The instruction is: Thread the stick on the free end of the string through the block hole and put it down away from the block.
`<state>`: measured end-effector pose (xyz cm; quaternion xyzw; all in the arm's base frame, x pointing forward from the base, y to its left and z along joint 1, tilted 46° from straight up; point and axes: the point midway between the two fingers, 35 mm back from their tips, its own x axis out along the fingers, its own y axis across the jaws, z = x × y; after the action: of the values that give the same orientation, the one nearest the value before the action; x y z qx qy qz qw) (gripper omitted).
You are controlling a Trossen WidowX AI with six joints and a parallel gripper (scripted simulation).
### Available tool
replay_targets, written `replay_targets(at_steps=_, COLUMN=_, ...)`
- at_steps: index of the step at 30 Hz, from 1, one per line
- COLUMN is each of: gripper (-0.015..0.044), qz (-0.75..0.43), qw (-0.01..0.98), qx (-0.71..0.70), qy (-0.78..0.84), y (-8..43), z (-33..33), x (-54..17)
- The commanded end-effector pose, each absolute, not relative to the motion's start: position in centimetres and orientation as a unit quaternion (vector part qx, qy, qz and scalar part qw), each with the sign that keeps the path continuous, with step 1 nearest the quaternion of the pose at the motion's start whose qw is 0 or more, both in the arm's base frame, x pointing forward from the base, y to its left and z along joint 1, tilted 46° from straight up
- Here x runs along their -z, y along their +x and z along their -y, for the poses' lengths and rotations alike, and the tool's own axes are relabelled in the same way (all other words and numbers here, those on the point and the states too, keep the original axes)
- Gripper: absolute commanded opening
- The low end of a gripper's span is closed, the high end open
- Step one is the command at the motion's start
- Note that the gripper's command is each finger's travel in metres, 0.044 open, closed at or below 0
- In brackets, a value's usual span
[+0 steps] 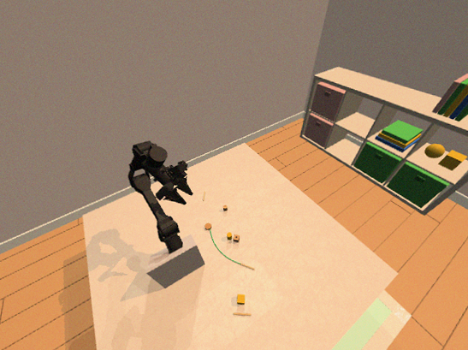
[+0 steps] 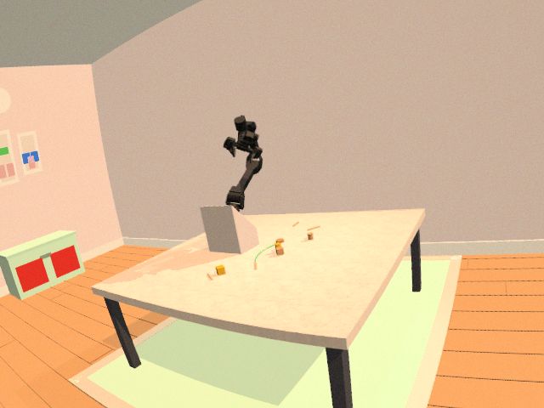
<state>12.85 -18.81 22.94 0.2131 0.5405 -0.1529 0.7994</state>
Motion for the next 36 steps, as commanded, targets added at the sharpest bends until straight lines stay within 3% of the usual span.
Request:
replay_targets(at_steps=1, gripper=0.0426, qz=-0.540, qw=0.799, qx=0.153, qy=0.213, y=12.9, z=18.8, x=-22.9)
replay_targets(at_steps=6, gripper=0.0440, qz=-0.550, qw=0.808, qx=0.104, qy=0.185, y=14.7, z=19.1, x=-21.5)
replay_targets(at_steps=12, gripper=0.0440, qz=-0.563, qw=0.818, qx=-0.100, qy=0.068, y=22.0, z=18.0, x=-14.9)
replay_targets(at_steps=21, gripper=0.0440, qz=-0.490, qw=0.785, qx=-0.370, qy=-0.083, y=29.8, z=11.4, x=-4.3)
replay_targets(at_steps=32, gripper=0.0440, qz=-0.329, qw=0.681, qx=-0.621, qy=-0.207, y=30.2, z=-1.2, x=7.9)
replay_targets(at_steps=36, gripper=0.0440, qz=-0.315, qw=0.672, qx=-0.635, qy=-0.213, y=29.9, z=-2.1, x=8.6)
